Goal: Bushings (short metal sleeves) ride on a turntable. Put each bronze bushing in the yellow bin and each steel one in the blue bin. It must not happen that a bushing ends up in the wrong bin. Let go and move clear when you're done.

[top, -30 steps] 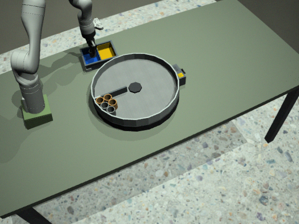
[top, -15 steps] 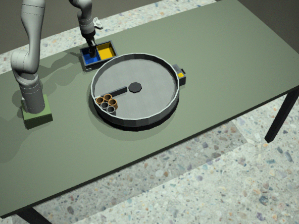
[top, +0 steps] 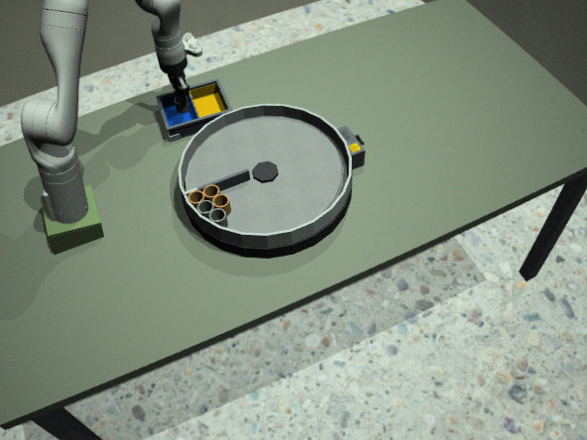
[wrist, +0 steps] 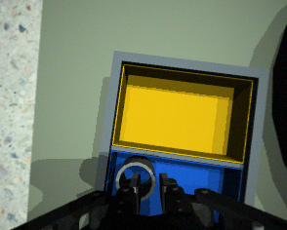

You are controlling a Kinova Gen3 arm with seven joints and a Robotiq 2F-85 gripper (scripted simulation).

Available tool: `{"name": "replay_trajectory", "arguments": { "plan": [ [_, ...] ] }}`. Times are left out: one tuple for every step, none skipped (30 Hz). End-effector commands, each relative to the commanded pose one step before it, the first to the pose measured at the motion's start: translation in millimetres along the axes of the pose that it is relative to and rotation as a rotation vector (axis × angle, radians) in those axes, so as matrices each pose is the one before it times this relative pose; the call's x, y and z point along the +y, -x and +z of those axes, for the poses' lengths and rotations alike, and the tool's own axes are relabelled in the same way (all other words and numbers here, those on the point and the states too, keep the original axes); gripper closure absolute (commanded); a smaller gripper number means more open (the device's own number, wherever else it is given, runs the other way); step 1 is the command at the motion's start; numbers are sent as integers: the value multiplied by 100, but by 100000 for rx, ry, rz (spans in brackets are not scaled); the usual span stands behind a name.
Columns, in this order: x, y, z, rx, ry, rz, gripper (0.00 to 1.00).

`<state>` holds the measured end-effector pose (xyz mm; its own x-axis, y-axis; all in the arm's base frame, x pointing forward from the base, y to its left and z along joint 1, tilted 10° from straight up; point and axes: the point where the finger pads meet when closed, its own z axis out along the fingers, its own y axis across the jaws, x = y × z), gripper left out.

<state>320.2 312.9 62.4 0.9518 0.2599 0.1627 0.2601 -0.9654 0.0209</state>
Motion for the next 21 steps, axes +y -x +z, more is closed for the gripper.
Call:
{"name": "replay_trajectory", "arguments": {
  "plan": [
    [-107, -63, -145, 245, -276, -68, 81],
    [-2, 0, -62, 3, -4, -2, 81],
    [-2, 0, -62, 3, -4, -2, 81],
    [-2, 0, -62, 3, -4, -2, 81],
    [-2, 0, -62, 3, -4, -2, 81],
    [-2, 0, -62, 3, -4, -2, 81],
    [0, 0, 0, 0, 0, 0, 81],
    [0, 0, 0, 0, 0, 0, 81],
    [0, 0, 0, 0, 0, 0, 81],
    [0, 0, 0, 0, 0, 0, 81],
    [0, 0, 0, 0, 0, 0, 81],
    [0, 0, 0, 0, 0, 0, 81],
    [0, 0, 0, 0, 0, 0, 81],
    [17, 3, -1044, -26, 36, 17, 81],
    [0, 0, -1064, 3, -4, -2, 81],
    [0, 0, -1064, 3, -4, -2, 81],
    [0, 0, -1064, 3, -4, -2, 81],
    [0, 0, -1064, 3, -4, -2, 81],
    [0, 0, 0, 0, 0, 0, 81],
    [0, 0, 0, 0, 0, 0, 81],
    [0, 0, 0, 0, 0, 0, 81]
  ]
}}
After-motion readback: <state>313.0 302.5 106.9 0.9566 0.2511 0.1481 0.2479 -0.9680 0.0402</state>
